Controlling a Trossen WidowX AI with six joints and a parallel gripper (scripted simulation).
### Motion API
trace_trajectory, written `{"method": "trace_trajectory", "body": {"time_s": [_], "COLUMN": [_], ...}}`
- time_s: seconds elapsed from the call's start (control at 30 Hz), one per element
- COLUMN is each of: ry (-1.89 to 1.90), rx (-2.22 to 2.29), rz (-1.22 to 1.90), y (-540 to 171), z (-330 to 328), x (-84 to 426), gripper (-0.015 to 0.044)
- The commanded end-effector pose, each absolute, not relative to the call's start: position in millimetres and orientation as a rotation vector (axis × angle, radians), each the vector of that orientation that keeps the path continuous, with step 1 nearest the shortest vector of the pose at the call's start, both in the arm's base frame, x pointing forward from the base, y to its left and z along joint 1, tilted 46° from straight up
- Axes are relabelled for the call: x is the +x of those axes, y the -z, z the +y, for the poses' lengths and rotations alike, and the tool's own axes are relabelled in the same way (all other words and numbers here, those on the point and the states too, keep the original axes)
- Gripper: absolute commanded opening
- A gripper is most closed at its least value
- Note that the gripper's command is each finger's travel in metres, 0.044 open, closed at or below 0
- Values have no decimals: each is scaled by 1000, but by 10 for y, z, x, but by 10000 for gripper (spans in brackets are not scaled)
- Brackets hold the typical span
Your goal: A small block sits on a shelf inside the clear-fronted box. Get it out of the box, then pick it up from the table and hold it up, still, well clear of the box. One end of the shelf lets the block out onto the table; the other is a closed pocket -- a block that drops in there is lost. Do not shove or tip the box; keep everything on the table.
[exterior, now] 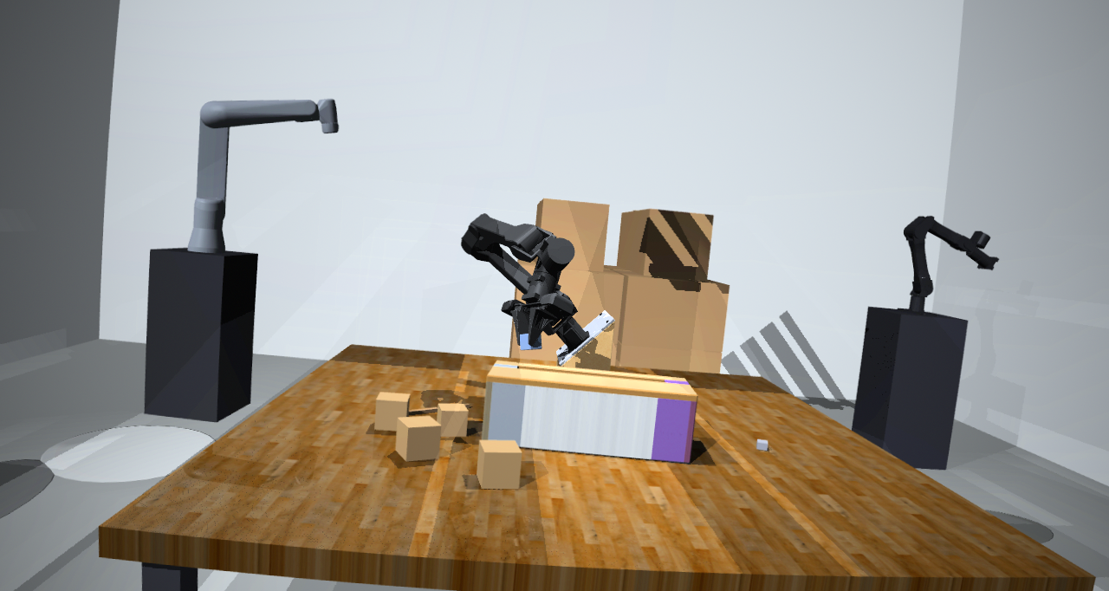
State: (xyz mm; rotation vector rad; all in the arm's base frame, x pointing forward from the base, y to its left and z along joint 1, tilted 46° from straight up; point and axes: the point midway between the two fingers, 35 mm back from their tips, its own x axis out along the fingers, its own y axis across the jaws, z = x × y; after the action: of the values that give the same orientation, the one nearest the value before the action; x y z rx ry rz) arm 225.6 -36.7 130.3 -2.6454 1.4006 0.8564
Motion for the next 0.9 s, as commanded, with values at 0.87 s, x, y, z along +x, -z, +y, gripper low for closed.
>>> {"method": "trace_trajectory", "body": {"time_s": [0.87], "ry": [-1303], "rx": [-3033], "rz": [1344], "y": [-1391], "z": [-277], "x": [2263], "gripper": [0]}}
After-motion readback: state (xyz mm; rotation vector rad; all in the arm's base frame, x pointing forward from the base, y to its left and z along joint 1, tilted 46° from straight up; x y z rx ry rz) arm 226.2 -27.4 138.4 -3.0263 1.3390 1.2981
